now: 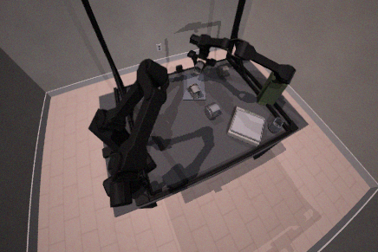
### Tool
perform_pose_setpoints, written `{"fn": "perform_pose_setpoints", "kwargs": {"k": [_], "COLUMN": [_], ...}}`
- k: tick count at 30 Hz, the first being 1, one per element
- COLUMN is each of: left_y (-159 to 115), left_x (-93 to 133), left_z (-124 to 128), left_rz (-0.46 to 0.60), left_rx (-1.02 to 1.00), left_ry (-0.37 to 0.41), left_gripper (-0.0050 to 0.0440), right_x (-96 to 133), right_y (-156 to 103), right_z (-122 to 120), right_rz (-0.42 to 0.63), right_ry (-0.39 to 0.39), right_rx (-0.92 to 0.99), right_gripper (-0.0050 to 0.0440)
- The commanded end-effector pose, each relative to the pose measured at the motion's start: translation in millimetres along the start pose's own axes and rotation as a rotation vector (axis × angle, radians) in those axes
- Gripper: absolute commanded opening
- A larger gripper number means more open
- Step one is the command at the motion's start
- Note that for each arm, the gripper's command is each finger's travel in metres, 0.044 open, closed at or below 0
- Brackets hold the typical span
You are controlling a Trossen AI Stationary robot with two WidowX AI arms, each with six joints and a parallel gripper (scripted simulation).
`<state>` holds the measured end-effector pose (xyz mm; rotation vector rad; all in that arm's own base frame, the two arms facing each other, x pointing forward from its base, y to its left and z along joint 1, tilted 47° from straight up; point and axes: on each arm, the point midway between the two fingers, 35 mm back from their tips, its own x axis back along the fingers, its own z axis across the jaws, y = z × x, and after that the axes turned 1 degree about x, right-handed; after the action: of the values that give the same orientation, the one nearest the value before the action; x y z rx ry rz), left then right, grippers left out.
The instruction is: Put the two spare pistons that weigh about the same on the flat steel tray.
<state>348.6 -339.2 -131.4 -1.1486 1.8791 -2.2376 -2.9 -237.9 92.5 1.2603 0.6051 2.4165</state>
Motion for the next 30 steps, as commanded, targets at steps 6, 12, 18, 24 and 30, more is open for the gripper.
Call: {"fn": "perform_pose_setpoints", "kwargs": {"k": [6, 12, 18, 24, 30], "left_y": [3.6, 4.6, 5.5, 6.4, 7.4], "left_x": [-7.9, -17.8, -26.1, -34.4, -44.3], "left_z": [0.1, -0.7, -1.3, -2.0, -2.7], "left_rz": [0.004, 0.004, 0.004, 0.004, 0.004], "left_rx": [-0.008, -0.008, -0.008, -0.008, -0.008], "left_ry": [0.009, 0.009, 0.009, 0.009, 0.009], "left_gripper": [0.0158, 0.0158, 0.0158, 0.0158, 0.0158], "right_x": [-0.1, -0.1, -0.1, -0.1, -0.1], "right_y": [-0.1, -0.1, -0.1, -0.1, -0.1], "right_z": [0.5, 0.5, 0.5, 0.5, 0.5], "right_rz": [0.0, 0.0, 0.0, 0.0, 0.0], "right_ry": [0.003, 0.003, 0.003, 0.003, 0.003], "right_rx": [0.0, 0.0, 0.0, 0.0, 0.0], "right_gripper": [0.044, 0.044, 0.044, 0.044, 0.044]}}
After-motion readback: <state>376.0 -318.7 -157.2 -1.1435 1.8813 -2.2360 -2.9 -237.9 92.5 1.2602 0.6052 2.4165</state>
